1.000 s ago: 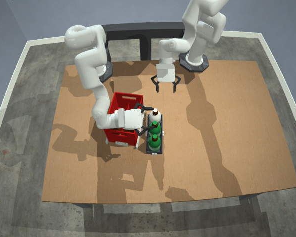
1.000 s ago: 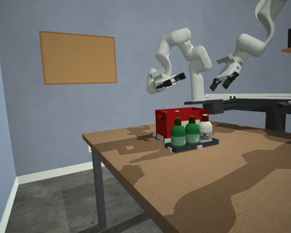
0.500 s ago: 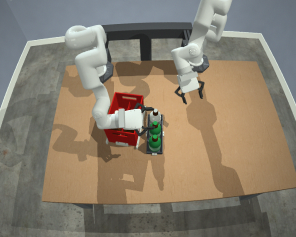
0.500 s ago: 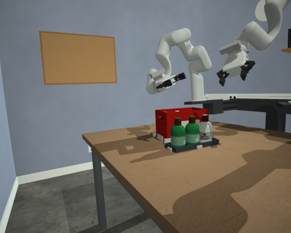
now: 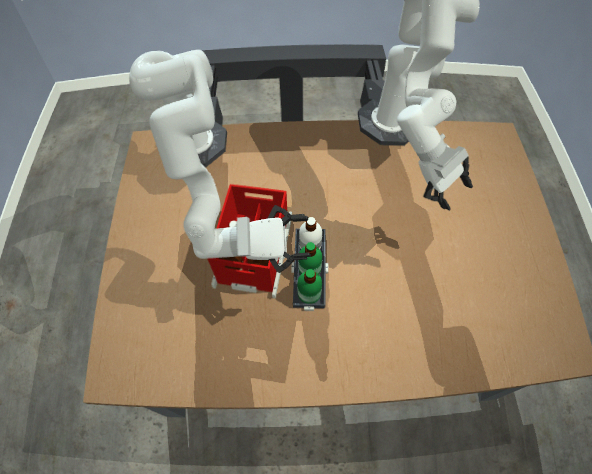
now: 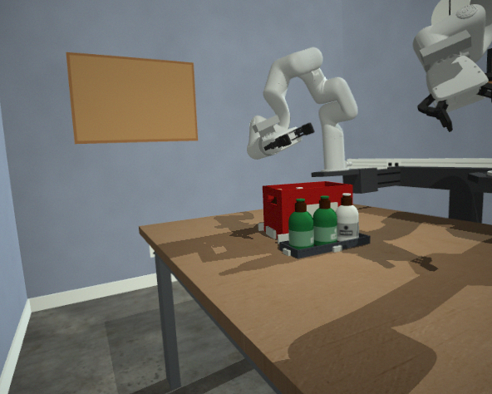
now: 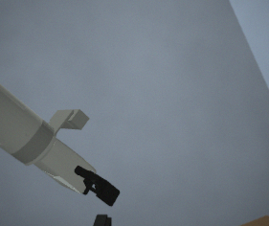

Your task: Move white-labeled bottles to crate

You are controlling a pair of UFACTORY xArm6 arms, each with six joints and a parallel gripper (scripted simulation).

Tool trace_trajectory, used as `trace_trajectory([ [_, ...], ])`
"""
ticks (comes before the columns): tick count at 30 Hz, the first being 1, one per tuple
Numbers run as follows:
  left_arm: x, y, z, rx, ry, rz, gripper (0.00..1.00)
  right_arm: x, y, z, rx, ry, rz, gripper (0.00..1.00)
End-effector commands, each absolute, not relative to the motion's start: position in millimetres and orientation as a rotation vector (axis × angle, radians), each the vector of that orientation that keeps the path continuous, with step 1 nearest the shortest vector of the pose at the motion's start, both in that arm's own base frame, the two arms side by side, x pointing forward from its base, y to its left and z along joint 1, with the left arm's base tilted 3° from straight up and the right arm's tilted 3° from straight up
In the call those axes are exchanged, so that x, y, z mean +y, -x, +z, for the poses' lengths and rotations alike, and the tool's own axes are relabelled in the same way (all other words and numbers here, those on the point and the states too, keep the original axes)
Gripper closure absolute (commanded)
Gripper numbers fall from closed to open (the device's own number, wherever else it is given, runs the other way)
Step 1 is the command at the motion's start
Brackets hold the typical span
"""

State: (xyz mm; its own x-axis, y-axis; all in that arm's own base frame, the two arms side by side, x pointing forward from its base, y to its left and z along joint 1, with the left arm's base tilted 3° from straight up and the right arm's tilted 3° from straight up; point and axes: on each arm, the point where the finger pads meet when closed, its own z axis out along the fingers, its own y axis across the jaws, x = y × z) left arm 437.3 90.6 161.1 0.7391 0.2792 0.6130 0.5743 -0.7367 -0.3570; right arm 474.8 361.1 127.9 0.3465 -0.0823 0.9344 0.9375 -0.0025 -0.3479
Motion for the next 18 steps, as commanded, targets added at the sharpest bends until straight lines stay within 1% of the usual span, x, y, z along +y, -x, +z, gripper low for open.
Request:
trace_trajectory([
  [1, 129.6, -434.1, 169.7, -0.724, 2.369, -0.653, 0.0, 361.4, -475.5, 129.8, -0.882, 1.307, -0.997, 0.0],
  [12, 265.4, -357.6, 193.6, -1.078, 2.261, -0.335, 0.0, 361.4, -475.5, 129.8, -0.882, 1.307, -0.997, 0.0],
  [15, 293.9, -330.2, 199.2, -1.172, 2.241, -0.255, 0.0, 361.4, -475.5, 129.8, -0.882, 1.307, -0.997, 0.0],
  [18, 302.5, -320.7, 201.0, -1.203, 2.236, -0.23, 0.0, 361.4, -475.5, 129.8, -0.882, 1.307, -0.997, 0.0],
])
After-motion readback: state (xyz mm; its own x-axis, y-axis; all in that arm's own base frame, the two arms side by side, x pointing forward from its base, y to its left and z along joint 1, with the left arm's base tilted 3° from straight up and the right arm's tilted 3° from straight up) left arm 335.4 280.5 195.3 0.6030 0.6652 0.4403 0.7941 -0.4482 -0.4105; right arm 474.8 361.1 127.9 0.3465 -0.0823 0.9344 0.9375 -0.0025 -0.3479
